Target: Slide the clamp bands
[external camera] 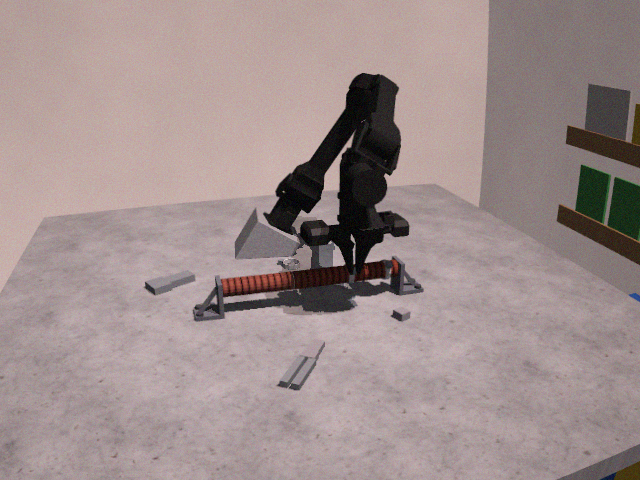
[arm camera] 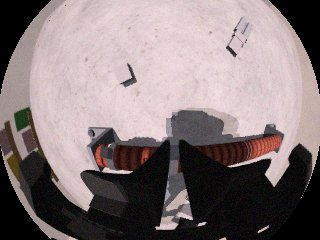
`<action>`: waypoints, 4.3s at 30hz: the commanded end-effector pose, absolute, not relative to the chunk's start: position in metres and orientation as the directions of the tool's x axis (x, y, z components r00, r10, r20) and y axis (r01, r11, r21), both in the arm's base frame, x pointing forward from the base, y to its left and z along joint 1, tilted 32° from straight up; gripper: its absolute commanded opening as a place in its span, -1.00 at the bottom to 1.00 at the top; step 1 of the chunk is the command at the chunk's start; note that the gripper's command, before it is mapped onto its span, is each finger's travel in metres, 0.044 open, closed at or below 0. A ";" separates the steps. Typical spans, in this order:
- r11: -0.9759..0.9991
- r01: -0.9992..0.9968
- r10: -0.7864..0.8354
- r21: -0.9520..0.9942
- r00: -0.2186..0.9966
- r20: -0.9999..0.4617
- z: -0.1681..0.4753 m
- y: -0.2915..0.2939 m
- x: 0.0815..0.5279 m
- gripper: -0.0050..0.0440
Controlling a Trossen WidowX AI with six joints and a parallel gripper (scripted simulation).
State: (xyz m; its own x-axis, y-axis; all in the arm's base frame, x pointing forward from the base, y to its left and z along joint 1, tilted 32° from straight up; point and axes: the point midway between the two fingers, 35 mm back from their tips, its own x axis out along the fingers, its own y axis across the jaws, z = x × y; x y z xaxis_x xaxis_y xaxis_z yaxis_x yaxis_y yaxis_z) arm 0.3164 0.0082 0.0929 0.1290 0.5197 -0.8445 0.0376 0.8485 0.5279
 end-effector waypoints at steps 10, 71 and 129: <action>0.849 0.043 0.519 0.527 0.125 -0.845 0.083 -0.004 0.316 -0.80; 0.849 0.043 0.519 0.527 0.125 -0.845 0.054 -0.051 0.313 -0.80; 0.849 0.043 0.519 0.527 0.125 -0.845 0.029 -0.090 0.311 -0.80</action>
